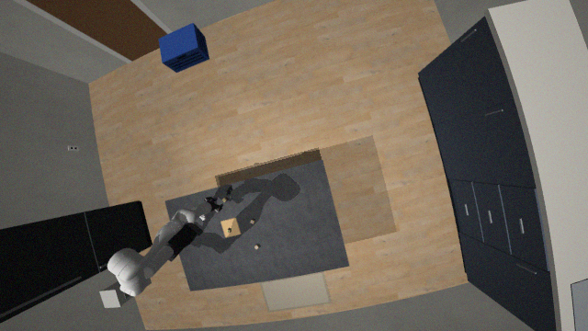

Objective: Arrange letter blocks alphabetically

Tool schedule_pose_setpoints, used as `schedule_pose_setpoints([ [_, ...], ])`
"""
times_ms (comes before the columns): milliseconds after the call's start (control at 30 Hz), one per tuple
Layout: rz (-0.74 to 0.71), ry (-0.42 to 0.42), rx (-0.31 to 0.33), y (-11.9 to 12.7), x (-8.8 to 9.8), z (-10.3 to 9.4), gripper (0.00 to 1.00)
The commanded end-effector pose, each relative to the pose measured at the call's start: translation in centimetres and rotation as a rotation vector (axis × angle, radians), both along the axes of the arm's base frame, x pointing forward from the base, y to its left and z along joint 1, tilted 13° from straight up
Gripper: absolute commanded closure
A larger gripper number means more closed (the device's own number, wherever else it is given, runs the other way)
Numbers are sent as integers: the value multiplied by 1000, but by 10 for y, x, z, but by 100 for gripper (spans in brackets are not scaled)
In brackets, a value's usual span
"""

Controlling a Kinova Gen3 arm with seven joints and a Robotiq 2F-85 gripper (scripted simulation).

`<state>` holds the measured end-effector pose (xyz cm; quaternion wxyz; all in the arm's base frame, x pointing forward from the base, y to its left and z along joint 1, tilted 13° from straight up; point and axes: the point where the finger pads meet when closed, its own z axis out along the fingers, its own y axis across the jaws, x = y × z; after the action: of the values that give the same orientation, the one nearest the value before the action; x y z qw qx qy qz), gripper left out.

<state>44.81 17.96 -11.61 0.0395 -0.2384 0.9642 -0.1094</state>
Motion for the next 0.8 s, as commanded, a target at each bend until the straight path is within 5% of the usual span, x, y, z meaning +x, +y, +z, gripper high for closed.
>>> schedule_pose_setpoints([
  [0,0,-1,1,0,0,-1,38],
  [767,0,0,1,-5,3,-26,38],
])
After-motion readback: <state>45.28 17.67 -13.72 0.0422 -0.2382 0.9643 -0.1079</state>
